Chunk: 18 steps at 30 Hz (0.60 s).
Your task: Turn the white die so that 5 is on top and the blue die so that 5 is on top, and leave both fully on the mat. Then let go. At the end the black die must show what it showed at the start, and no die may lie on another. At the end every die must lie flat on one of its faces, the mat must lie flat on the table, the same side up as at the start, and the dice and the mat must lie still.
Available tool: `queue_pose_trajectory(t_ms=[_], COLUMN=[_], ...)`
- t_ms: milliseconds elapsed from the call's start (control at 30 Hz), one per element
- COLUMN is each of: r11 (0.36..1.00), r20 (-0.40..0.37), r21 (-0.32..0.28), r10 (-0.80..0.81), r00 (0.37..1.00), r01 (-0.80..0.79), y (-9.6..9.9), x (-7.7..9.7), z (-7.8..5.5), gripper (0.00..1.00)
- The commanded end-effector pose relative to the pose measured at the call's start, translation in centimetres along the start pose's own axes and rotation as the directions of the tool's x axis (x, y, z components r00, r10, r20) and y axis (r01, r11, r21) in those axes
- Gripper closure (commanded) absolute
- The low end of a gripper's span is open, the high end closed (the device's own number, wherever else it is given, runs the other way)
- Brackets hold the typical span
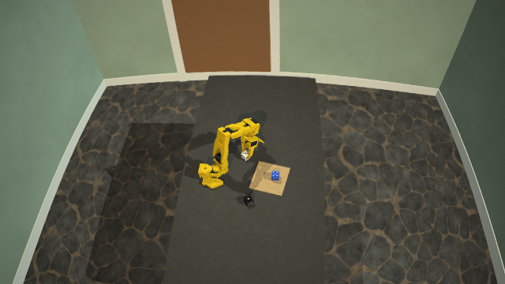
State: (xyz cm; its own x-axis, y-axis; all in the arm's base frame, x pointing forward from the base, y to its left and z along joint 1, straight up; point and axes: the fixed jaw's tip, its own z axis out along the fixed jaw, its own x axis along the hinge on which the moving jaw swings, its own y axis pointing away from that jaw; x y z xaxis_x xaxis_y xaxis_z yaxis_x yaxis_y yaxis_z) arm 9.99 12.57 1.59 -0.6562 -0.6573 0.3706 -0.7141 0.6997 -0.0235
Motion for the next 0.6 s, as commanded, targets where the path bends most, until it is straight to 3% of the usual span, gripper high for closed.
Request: queue_pose_trajectory(t_ms=[0, 267, 333, 567], r11=[1.000, 1.000, 1.000, 1.000], r20=[0.064, 0.220, 0.220, 0.358], r21=[-0.007, -0.015, -0.015, -0.025], r10=[0.002, 0.005, 0.005, 0.009], r00=[0.998, 0.975, 0.975, 0.934], r01=[-0.002, -0.002, -0.002, -0.001], y=[-0.1, 0.0, 0.0, 0.0], x=[-0.2, 0.6, 0.6, 1.5], z=[-0.9, -3.1, -3.1, -4.7], gripper=[1.00, 1.00, 1.00, 1.00])
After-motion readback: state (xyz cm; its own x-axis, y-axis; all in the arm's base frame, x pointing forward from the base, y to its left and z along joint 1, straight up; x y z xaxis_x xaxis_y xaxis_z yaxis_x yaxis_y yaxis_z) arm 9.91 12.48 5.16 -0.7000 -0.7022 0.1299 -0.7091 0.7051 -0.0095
